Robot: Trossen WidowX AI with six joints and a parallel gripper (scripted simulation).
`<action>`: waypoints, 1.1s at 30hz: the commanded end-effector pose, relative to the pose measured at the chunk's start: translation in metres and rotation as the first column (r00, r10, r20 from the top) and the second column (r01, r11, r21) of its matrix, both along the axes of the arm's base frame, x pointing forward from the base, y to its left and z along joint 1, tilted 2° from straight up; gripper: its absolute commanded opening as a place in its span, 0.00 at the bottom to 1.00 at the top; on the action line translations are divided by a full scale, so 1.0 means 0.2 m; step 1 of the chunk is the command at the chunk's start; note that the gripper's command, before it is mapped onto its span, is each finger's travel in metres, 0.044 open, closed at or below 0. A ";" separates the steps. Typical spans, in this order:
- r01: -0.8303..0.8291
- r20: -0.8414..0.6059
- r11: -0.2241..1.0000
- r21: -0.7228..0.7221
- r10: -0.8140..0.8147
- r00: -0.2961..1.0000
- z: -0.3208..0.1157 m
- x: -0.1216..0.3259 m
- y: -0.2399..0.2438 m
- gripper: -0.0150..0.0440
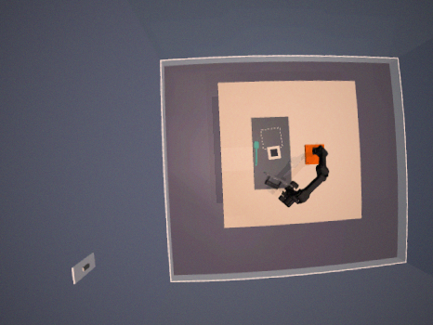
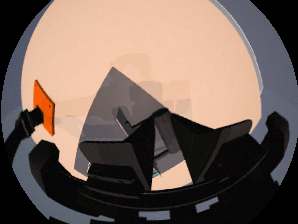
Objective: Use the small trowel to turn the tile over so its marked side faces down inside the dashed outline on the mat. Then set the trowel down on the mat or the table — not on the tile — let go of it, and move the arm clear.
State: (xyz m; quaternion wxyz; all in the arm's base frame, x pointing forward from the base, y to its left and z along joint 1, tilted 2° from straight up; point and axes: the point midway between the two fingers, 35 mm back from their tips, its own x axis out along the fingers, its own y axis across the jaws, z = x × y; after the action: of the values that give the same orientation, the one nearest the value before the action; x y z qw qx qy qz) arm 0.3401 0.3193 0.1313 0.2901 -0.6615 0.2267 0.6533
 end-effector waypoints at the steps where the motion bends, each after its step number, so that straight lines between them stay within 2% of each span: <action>1: -0.125 0.011 0.992 -0.010 0.126 0.992 -0.01 0.01 0.02 0.42; 7: -0.277 0.022 0.961 -0.018 0.277 0.961 -0.01 0.01 0.03 0.42; 33: -0.277 0.008 0.961 -0.026 0.277 0.961 -0.09 -0.04 -0.07 0.42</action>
State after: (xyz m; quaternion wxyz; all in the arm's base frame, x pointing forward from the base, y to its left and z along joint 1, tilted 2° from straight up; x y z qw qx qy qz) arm 0.3344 0.3090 0.1183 0.1934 -0.6943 0.1361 0.6798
